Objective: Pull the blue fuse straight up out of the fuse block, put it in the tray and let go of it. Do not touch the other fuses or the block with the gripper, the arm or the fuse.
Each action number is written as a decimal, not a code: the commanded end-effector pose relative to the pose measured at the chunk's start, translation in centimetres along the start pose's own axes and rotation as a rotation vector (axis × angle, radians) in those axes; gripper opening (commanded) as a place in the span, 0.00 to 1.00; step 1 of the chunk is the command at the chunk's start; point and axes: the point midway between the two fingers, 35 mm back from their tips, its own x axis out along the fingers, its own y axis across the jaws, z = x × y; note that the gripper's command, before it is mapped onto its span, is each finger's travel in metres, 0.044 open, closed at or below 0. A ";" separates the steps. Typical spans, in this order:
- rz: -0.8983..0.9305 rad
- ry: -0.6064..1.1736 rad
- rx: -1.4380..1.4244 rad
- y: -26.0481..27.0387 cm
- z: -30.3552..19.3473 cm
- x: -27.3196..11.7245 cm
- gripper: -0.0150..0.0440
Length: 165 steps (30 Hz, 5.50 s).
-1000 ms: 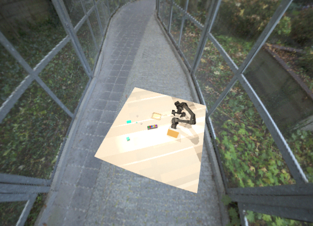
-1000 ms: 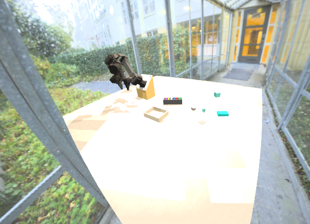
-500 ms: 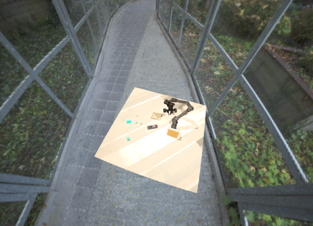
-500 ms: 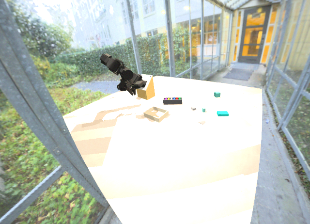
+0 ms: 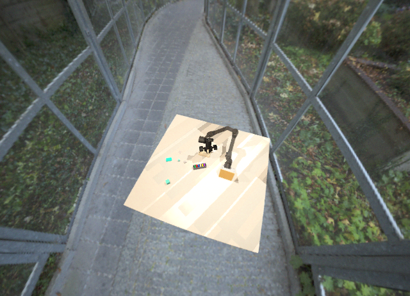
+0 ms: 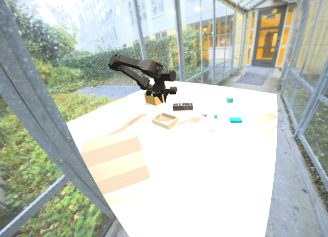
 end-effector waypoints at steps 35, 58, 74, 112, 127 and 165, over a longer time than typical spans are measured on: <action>-0.015 -0.143 -0.061 11.4 -10.1 5.8 0.38; -0.015 -0.144 -0.061 11.4 -10.0 7.3 0.38; -0.016 -0.144 -0.061 11.3 -9.9 8.1 0.38; -0.013 -0.140 -0.057 11.5 -10.0 7.6 0.25; -0.013 -0.140 -0.058 11.5 -10.1 6.9 0.25; -0.014 -0.142 -0.061 11.5 -10.4 5.0 0.25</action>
